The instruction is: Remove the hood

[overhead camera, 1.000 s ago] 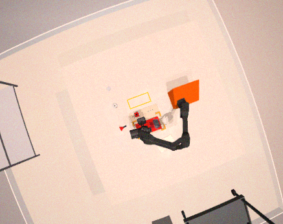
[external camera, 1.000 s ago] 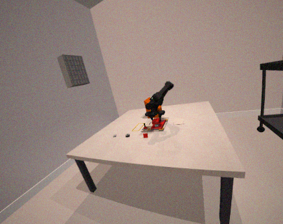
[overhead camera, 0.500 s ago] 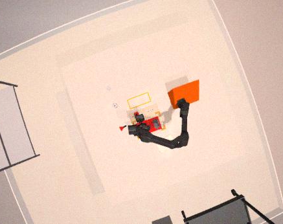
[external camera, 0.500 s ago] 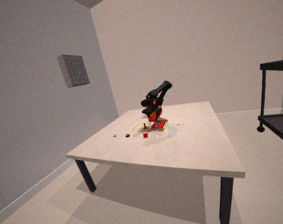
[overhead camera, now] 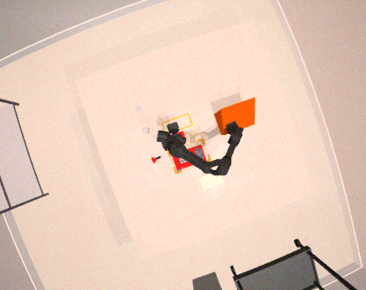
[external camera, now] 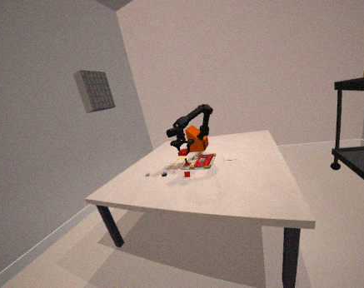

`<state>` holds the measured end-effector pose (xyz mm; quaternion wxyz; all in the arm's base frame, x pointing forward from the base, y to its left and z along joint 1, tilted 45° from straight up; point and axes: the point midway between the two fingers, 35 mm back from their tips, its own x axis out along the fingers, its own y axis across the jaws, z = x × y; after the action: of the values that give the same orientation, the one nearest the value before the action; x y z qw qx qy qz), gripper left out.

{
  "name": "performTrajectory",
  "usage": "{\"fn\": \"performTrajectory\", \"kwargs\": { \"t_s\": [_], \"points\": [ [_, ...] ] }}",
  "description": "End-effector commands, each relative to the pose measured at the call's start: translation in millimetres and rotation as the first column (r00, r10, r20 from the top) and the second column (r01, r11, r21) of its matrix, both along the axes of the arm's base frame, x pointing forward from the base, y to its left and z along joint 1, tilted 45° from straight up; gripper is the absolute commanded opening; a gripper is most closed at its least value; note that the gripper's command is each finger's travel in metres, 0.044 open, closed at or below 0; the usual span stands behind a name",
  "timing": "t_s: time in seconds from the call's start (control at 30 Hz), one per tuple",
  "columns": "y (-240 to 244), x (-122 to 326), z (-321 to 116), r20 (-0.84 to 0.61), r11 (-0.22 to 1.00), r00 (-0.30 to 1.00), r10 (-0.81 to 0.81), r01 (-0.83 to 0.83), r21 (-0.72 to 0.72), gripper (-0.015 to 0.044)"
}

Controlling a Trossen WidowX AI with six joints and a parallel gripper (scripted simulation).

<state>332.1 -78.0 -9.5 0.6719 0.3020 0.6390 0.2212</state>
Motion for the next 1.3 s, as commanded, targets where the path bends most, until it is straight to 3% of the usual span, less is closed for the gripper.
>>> {"fn": "performTrajectory", "kwargs": {
  "t_s": [0.0, 0.37, 1.27],
  "points": [
    [-23, -8, -18, 0.013, 1.000, 1.000, 0.000, 0.000, -0.009, 0.0000],
    [-64, -40, -64, 0.020, 1.000, 1.000, 0.007, -0.007, 0.009, 0.0000],
    [-52, -37, -80, 0.020, 1.000, 1.000, 0.007, -0.007, 0.008, 0.0000]
  ]
}}
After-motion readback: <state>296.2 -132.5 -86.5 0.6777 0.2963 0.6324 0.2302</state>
